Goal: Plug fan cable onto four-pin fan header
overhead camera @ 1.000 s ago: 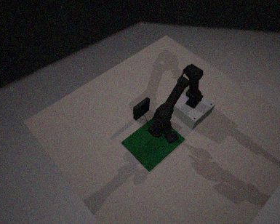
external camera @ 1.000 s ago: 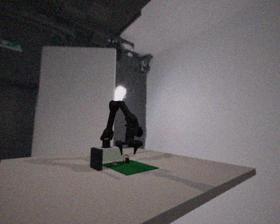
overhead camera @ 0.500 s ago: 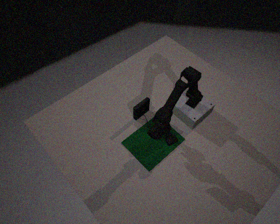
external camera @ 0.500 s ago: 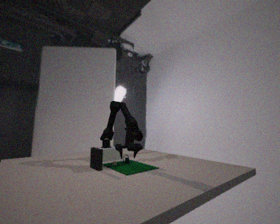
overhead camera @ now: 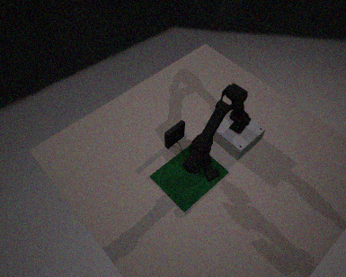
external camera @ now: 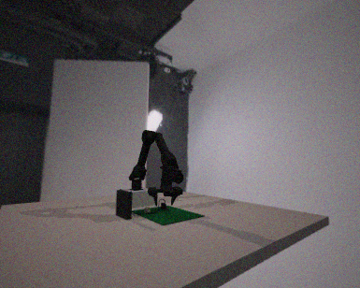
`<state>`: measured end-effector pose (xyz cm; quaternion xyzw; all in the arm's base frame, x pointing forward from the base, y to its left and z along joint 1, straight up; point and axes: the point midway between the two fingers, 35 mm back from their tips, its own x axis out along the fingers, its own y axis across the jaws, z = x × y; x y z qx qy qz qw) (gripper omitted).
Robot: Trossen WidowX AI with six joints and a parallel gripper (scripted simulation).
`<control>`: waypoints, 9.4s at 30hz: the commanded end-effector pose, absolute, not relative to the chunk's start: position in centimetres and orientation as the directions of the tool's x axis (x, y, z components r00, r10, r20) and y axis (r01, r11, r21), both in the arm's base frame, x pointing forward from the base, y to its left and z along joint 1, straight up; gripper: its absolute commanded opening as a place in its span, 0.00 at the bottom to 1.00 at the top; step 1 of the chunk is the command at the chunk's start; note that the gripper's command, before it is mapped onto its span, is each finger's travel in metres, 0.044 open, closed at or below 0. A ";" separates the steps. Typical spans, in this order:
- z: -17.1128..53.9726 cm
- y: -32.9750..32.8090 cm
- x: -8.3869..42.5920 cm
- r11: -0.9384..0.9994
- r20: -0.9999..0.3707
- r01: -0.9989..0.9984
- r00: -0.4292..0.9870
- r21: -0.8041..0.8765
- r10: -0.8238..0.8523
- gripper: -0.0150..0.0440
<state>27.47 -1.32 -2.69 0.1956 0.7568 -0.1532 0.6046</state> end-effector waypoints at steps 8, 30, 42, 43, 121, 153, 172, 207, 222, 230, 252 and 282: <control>-2.7 -1.3 27.5 0.877 -0.975 0.481 -0.192 0.005 0.111 0.65; -2.7 -1.3 27.5 0.877 -0.975 0.481 -0.192 0.005 0.111 0.41; -0.4 -1.3 27.7 0.877 -0.975 0.481 -0.193 0.006 0.112 0.25; -0.1 -1.3 27.7 0.877 -0.975 0.481 -0.193 0.006 0.112 0.25; 5.9 -9.4 32.3 0.270 -0.988 0.961 -0.020 -0.062 -0.153 0.25; 3.0 -9.5 32.1 0.210 -0.827 0.963 -0.024 -0.171 -0.562 0.25; 2.6 -9.0 32.1 0.190 -0.654 0.970 0.045 -0.153 -0.756 0.25; 4.2 -6.4 31.6 0.260 -0.235 0.966 0.251 -0.009 -0.939 0.25; 5.1 -6.0 31.7 0.276 -0.201 0.961 0.273 0.014 -0.941 0.25; 5.3 -6.0 31.6 0.275 -0.198 0.961 0.272 0.013 -0.942 0.25; 4.4 -5.7 31.5 0.275 -0.198 0.961 0.272 0.012 -0.942 0.25; 2.1 -5.3 31.5 0.275 -0.198 0.961 0.272 0.012 -0.942 0.25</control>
